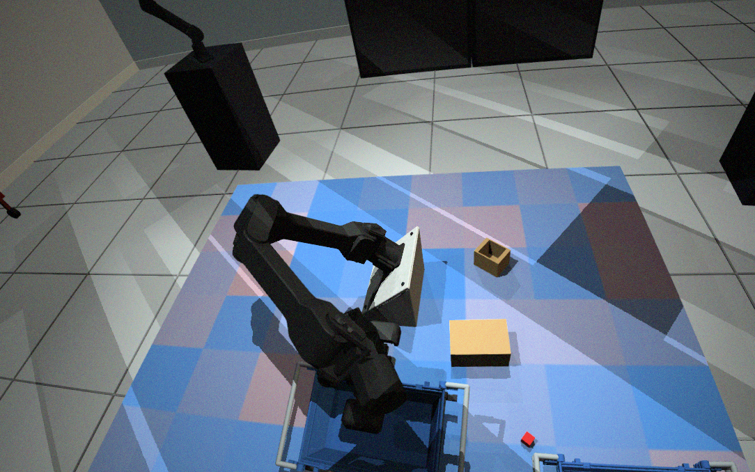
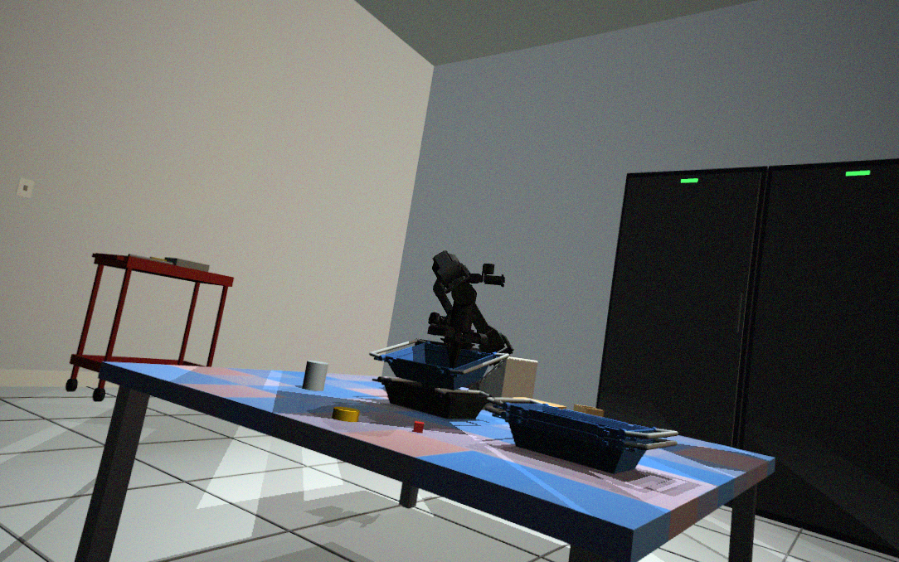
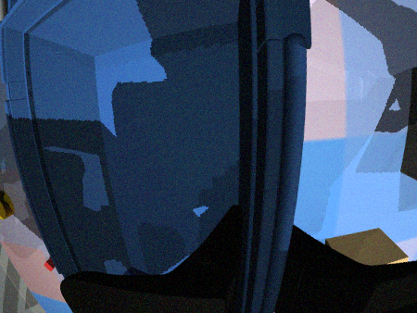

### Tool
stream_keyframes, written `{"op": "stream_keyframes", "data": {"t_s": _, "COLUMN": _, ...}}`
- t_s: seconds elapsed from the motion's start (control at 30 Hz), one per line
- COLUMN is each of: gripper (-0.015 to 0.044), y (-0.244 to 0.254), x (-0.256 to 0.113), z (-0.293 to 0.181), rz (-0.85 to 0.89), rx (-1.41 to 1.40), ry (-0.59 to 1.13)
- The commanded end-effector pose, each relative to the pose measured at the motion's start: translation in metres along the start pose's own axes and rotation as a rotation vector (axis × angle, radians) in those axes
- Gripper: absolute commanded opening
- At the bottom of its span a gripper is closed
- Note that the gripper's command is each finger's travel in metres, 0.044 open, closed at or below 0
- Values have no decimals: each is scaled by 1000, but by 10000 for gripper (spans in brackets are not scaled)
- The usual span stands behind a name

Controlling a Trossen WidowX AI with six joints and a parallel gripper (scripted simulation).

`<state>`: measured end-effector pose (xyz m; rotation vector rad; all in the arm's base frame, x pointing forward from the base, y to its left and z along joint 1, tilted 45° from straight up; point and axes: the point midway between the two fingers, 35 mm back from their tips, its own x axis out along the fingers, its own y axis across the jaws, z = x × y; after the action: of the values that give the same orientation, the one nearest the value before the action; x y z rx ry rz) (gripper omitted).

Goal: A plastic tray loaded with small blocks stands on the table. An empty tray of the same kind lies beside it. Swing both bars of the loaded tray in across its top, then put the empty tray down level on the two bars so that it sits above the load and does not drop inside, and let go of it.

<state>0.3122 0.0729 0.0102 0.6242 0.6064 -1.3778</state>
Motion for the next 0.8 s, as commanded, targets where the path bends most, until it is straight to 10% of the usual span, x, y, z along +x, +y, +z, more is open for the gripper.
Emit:
{"op": "stream_keyframes", "data": {"t_s": 0.0, "gripper": 0, "y": -4, "x": 5, "z": 3, "rz": -22, "rx": -1, "ry": -3}}
{"op": "stream_keyframes", "data": {"t_s": 0.77, "gripper": 0, "y": -7, "x": 12, "z": 3, "rz": -23, "rx": -1, "ry": -3}}
